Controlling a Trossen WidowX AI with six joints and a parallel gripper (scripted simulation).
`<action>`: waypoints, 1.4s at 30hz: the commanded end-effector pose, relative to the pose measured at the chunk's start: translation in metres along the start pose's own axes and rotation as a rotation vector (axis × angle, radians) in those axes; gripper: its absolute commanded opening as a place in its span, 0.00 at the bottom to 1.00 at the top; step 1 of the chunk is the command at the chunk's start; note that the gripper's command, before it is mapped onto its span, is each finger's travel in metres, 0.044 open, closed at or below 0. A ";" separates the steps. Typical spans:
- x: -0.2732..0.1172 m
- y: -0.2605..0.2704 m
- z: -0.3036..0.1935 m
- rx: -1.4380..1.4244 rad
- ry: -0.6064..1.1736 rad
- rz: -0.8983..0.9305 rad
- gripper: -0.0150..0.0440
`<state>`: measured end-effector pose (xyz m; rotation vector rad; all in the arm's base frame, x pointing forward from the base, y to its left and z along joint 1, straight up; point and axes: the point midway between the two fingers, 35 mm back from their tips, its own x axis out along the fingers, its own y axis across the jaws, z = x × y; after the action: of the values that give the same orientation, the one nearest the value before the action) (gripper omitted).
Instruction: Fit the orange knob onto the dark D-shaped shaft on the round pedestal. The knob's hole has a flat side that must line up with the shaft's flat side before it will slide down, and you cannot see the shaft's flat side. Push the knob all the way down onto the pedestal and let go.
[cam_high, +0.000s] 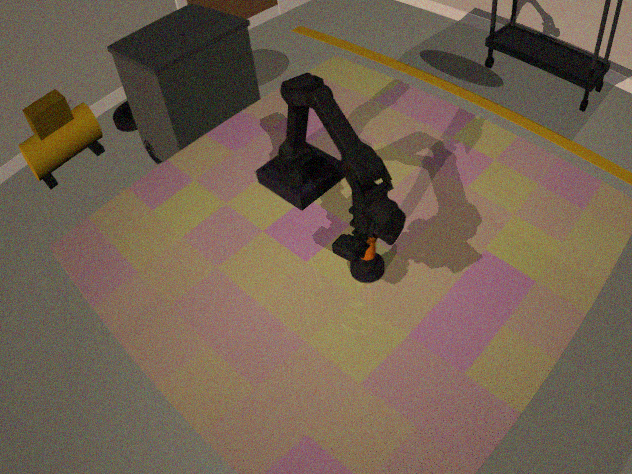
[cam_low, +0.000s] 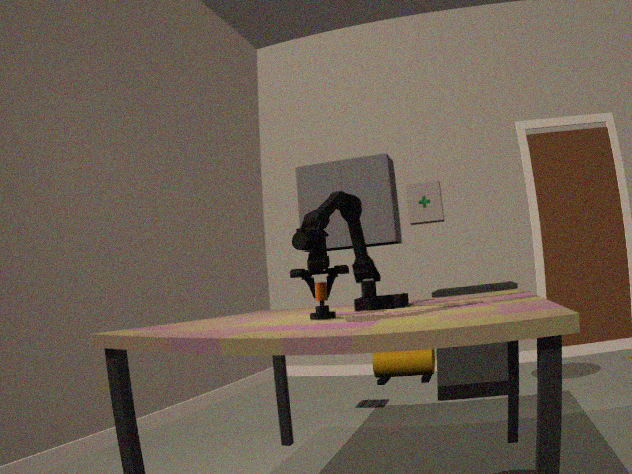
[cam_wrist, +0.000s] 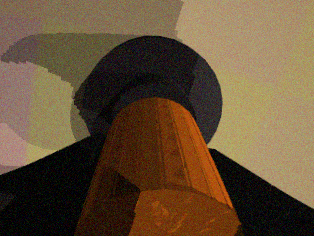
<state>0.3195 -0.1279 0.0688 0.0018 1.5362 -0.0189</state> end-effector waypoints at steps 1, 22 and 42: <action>0.001 -0.001 0.000 0.002 -0.002 0.001 0.25; -0.001 0.000 0.000 -0.208 -0.002 0.001 0.25; 0.001 -0.001 0.001 -0.208 -0.002 0.000 0.25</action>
<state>0.3195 -0.1281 0.0685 -0.1598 1.5331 0.1401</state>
